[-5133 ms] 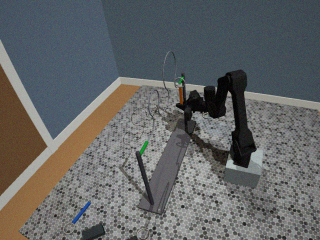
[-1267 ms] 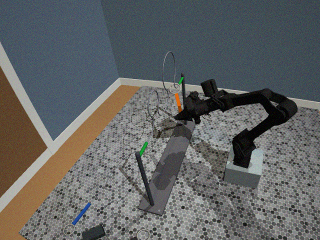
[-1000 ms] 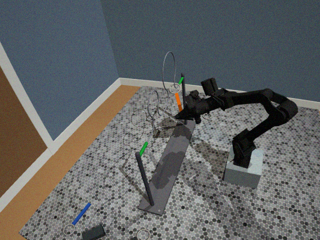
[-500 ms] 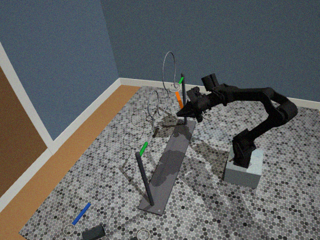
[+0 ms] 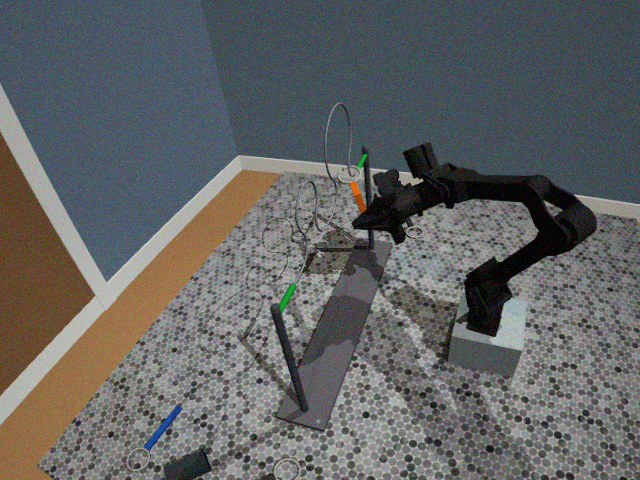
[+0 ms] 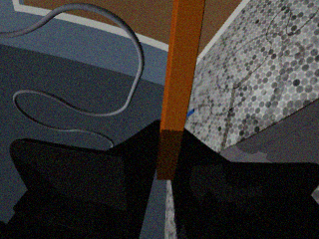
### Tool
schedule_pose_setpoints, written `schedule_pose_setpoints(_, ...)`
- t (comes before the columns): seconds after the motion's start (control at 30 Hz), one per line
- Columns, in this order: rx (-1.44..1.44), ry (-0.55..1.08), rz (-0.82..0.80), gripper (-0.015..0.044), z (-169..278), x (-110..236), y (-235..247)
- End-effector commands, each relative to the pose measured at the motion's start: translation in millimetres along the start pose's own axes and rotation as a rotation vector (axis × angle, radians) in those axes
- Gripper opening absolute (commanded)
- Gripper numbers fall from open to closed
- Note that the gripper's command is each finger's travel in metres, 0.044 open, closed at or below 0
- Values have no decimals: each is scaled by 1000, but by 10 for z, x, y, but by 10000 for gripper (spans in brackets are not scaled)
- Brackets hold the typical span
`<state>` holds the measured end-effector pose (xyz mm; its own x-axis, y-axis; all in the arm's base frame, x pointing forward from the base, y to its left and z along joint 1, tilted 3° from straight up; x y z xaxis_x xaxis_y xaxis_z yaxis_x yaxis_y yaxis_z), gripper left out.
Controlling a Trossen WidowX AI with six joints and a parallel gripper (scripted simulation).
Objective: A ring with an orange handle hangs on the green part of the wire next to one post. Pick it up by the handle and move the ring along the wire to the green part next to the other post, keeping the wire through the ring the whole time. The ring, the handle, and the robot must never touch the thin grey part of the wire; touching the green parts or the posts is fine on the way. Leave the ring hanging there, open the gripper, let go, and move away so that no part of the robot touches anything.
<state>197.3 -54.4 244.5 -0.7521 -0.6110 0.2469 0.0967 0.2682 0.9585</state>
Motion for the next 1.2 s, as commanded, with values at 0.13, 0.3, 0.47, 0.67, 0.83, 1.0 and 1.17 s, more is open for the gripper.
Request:
schedule_pose_setpoints(0.13,-19,3,-25,-150,6,14,91)
schedule_pose_setpoints(0.3,-39,5,-34,-150,9,18,120)
schedule_pose_setpoints(0.47,-59,6,-42,-150,13,21,149)
schedule_pose_setpoints(0.67,-82,9,-51,-150,16,25,183)
schedule_pose_setpoints(0.83,-97,10,-55,-150,18,29,208)
schedule_pose_setpoints(1.0,-114,11,-60,-150,19,32,234)
schedule_pose_setpoints(1.17,-130,13,-65,-150,20,36,260)
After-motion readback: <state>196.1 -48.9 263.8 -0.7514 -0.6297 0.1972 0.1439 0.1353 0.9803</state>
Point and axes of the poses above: the point midway between the two fingers, 35 mm back from their tips, its own x axis back along the fingers, its own y axis across the jaws, z = x × y, the point moved 10 cm from there along x, back along the fingers, and after that the axes turned 10 degrees about -x, right-handed, at the moved point
